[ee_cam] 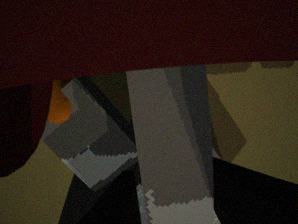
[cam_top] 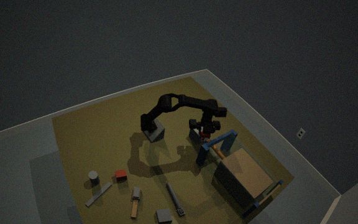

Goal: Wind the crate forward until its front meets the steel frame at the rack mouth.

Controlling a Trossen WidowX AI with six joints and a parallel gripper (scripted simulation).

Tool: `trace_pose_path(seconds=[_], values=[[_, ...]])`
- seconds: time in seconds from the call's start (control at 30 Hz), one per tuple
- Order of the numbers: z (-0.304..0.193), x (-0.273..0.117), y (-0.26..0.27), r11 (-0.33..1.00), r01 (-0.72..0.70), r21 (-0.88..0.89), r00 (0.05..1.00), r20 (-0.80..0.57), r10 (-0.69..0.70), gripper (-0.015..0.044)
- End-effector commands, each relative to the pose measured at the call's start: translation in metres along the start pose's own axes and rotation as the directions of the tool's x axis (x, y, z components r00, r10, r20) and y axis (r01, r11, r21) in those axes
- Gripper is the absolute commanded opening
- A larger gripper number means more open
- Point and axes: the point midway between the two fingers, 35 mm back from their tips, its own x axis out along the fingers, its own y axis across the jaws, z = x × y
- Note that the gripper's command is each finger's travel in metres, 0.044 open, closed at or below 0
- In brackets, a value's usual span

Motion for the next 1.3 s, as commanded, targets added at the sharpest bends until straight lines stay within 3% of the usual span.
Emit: trace_pose_path(seconds=[0.0,0.23,0.3,0.93,1.27], values=[[0.0001,0.0000,-0.0003,1.000,0.001,0.000,1.000,0.000,-0.001,0.0098],[0.0001,0.0000,-0.0003,1.000,0.001,0.000,1.000,0.000,-0.001,0.0052],[0.0001,0.0000,-0.0003,1.000,0.001,0.000,1.000,0.000,-0.001,0.0000],[-0.0063,-0.0064,-0.0016,1.000,-0.005,0.002,0.995,0.102,0.005,0.0000],[-0.0057,-0.0058,-0.0015,1.000,-0.005,0.000,0.997,0.082,0.005,0.0000]])
